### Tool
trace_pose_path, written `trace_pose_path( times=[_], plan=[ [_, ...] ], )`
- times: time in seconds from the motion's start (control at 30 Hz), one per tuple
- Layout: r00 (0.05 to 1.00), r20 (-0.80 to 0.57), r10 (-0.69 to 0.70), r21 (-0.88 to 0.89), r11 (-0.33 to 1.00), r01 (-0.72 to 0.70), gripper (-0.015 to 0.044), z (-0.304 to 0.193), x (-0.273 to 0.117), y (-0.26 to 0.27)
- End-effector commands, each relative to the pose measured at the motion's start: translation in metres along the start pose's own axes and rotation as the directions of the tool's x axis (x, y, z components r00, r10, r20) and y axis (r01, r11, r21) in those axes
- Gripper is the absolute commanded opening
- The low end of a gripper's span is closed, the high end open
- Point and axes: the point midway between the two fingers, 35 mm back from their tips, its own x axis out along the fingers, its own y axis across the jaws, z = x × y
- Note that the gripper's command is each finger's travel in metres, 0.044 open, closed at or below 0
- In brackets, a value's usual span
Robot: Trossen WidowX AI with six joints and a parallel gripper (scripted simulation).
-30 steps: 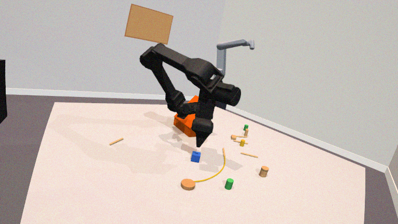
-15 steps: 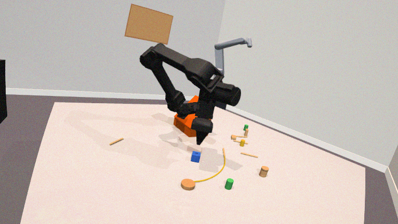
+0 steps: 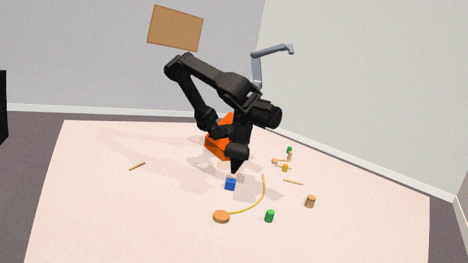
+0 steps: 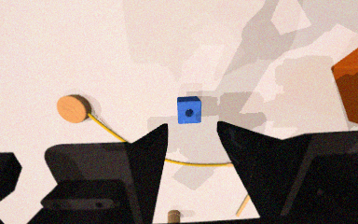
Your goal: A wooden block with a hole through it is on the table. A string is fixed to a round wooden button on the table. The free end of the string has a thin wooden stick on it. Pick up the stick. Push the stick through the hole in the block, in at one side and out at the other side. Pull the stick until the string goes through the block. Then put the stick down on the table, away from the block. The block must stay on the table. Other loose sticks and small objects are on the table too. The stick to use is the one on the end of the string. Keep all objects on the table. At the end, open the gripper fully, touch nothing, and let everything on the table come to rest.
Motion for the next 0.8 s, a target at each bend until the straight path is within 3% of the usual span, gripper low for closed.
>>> trace_pose_path(
  times=[0.0, 0.77],
  plan=[
    [1.000, 0.007, -0.001, -0.006, 1.000, 0.001, 0.0235, 0.001, 0.009, 0.000],
    [1.000, 0.010, 0.002, -0.006, 1.000, -0.002, 0.0235, 0.003, 0.046, -0.001]
  ],
)
